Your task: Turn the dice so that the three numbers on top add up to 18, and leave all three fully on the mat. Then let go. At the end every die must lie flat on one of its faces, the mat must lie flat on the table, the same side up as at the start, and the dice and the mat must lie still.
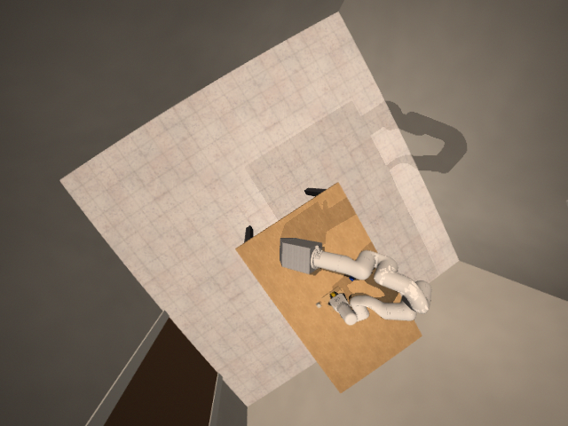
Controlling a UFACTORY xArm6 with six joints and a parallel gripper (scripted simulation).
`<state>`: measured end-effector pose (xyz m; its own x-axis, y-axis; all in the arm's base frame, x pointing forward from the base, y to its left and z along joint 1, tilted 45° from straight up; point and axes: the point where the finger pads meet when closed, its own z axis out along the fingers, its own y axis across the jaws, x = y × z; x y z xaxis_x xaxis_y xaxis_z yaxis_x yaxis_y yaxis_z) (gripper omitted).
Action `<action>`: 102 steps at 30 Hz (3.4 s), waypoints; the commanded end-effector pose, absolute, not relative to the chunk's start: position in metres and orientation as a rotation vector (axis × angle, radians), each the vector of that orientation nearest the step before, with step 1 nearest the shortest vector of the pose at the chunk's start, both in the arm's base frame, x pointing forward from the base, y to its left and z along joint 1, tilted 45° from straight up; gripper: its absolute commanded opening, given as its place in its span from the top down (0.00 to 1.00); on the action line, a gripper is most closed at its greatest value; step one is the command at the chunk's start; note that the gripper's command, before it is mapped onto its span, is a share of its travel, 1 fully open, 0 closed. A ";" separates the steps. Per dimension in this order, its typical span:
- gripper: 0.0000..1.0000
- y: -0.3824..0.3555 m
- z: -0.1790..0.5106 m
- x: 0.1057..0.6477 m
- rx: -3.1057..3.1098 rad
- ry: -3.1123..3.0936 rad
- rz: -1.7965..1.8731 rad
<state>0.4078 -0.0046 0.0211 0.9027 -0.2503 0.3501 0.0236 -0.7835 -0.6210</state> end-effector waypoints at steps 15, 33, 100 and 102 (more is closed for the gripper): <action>0.79 -0.003 0.019 0.410 -2.415 0.162 -0.558; 0.79 -0.003 0.019 0.410 -2.415 0.162 -0.558; 0.58 -0.050 0.077 0.374 -2.415 0.162 -0.558; 0.58 -0.051 0.079 0.373 -2.415 0.162 -0.558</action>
<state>0.3776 -0.0455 0.0699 0.9015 -0.2516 0.3520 0.0224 -0.7852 -0.6188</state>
